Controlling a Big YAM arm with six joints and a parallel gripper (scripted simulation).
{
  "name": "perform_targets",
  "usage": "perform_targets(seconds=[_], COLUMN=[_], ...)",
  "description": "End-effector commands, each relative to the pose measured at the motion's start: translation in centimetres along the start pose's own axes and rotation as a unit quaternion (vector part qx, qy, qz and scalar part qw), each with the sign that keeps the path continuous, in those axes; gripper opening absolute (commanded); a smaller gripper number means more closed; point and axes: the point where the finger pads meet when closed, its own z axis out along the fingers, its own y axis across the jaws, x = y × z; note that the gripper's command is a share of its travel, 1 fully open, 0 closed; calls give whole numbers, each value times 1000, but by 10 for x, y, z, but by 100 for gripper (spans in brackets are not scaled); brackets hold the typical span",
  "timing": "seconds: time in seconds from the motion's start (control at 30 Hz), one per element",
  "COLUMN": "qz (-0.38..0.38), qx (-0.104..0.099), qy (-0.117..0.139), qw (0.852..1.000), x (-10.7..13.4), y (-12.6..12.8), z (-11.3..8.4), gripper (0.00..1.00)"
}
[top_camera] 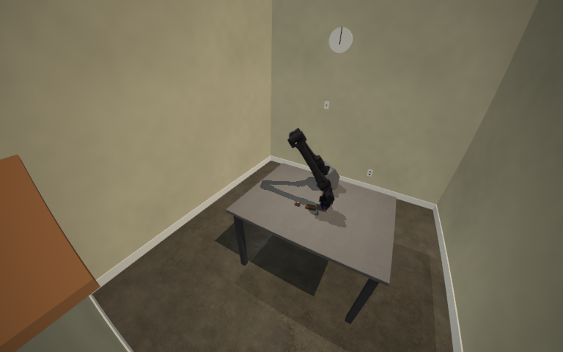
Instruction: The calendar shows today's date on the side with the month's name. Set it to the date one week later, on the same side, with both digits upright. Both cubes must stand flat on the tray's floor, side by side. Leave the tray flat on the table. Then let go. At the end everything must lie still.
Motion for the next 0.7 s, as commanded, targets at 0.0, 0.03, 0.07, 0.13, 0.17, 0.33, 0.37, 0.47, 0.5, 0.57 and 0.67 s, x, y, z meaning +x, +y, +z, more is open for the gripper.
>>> perform_targets(seconds=[0.0,0.03,0.07,0.13,0.17,0.33,0.37,0.47,0.5,0.57,0.67], qz=[5,4,4,4,4,4,4,3,4,4,4], qx=[-3,-3,-2,-2,-3,-2,-2,-3,-3,-3,-3], qy=[-10,-9,-9,-9,-9,-9,-9,-10,-10,-10,-9], qw=[1000,1000,1000,1000,1000,1000,1000,1000,1000,1000,1000], x=[-14,-13,-13,-13,-13,-13,-13,-13,-13,-13,-13], y=[2,2,2,2,2,2,2,3,3,3,2], z=[1,1,1,1,1,2,2,1,1,1,1], gripper=[26,26,26,26,26,26,26,26,26,26,26])
